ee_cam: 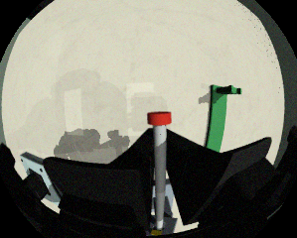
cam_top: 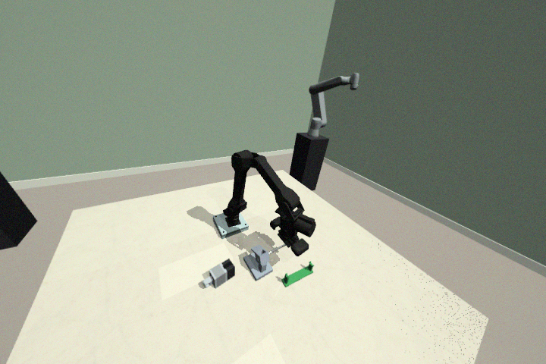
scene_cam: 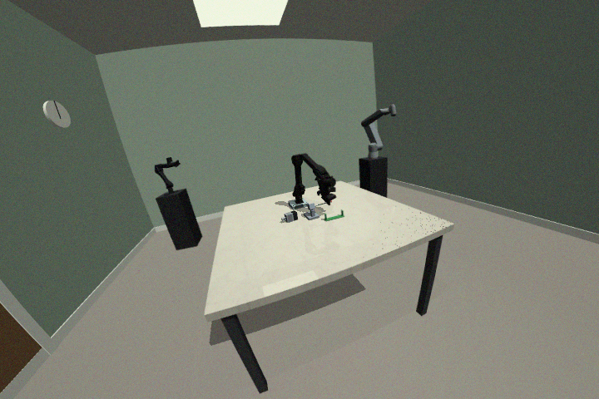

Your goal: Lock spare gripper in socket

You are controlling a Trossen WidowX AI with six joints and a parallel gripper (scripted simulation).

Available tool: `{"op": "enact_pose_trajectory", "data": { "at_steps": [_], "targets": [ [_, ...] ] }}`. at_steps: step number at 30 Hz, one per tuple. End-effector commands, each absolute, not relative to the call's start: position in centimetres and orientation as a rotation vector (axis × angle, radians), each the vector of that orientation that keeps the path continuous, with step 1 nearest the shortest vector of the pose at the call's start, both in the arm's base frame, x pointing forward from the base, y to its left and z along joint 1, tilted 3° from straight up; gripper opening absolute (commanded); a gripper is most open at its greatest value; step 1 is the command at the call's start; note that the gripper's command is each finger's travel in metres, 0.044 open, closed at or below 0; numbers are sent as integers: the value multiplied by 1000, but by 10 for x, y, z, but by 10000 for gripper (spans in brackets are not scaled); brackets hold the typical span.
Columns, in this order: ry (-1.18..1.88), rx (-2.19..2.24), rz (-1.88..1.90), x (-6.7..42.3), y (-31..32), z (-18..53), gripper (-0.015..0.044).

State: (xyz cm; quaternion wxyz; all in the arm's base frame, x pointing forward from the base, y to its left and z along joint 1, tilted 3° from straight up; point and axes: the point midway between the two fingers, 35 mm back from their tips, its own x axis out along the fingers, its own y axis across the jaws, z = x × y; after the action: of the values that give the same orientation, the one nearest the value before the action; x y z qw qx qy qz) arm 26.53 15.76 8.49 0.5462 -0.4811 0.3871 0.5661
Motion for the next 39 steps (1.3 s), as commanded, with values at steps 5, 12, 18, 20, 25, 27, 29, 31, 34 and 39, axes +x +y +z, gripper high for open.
{"op": "enact_pose_trajectory", "data": {
  "at_steps": [5,12,18,20,25,27,29,31,34,39],
  "targets": [
    [923,-1143,1337,265,165,84,0],
    [922,-1145,1335,264,170,84,0],
    [921,-1147,1334,264,175,85,0],
    [922,-1147,1334,264,177,85,0],
    [921,-1149,1333,263,181,87,0],
    [921,-1149,1333,263,182,87,0],
    [920,-1150,1332,262,184,88,0],
    [920,-1151,1331,262,185,88,0],
    [919,-1152,1330,262,188,89,0],
    [917,-1154,1329,261,192,90,0]
  ]
}}
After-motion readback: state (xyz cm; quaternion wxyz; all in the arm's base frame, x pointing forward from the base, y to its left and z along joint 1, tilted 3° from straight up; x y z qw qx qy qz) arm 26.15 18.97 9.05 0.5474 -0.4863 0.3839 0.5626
